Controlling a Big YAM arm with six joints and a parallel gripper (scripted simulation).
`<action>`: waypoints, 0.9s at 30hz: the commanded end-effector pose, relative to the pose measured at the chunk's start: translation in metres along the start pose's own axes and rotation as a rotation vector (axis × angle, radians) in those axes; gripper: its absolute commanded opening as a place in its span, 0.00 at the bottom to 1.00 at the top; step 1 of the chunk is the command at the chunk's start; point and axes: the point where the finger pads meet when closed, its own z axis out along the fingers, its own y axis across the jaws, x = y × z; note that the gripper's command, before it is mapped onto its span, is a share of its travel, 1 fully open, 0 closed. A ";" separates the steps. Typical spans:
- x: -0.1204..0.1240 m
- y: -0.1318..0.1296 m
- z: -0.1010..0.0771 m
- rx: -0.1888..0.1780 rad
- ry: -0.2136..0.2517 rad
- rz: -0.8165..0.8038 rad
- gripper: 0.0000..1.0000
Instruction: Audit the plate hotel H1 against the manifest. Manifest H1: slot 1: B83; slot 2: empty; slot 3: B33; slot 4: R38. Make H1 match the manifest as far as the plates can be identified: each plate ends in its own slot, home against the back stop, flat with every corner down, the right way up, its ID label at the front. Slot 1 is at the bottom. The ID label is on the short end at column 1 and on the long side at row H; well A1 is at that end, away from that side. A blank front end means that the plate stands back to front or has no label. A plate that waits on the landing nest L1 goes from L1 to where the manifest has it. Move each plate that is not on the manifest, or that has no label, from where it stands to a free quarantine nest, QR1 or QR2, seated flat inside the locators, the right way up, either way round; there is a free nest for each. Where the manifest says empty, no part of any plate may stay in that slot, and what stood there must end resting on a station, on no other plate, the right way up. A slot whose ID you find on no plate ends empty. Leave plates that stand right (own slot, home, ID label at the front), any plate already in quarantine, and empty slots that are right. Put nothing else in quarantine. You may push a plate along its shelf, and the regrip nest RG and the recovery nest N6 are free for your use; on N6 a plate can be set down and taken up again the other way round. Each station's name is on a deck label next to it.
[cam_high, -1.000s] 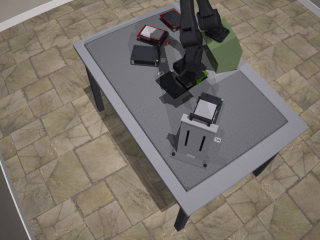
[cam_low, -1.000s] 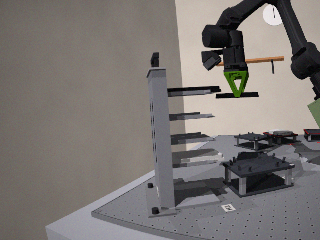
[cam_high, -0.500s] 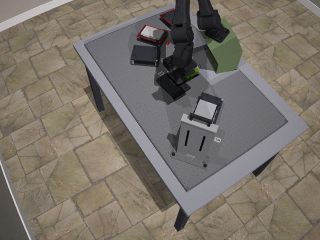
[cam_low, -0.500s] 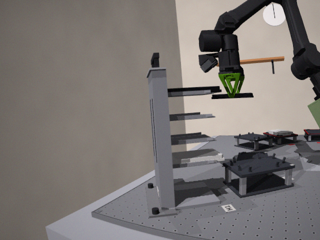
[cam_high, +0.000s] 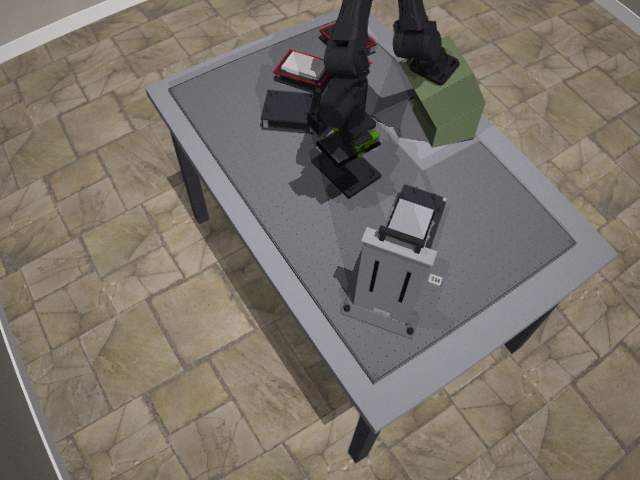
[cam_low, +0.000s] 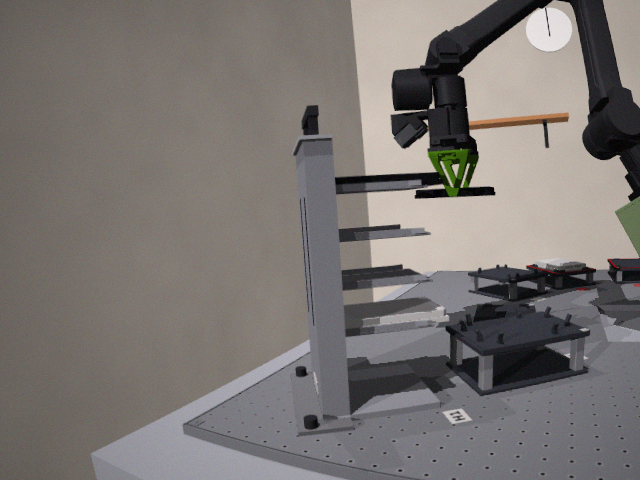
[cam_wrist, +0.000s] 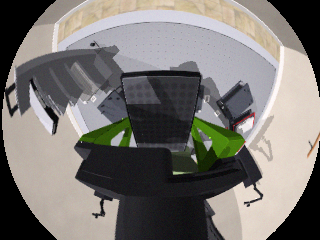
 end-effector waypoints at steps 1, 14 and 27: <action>-0.024 -0.008 -0.014 -0.011 -0.039 -0.019 0.86; -0.015 -0.047 -0.008 -0.004 -0.027 0.146 0.86; -0.009 -0.084 -0.006 0.000 -0.023 0.325 0.86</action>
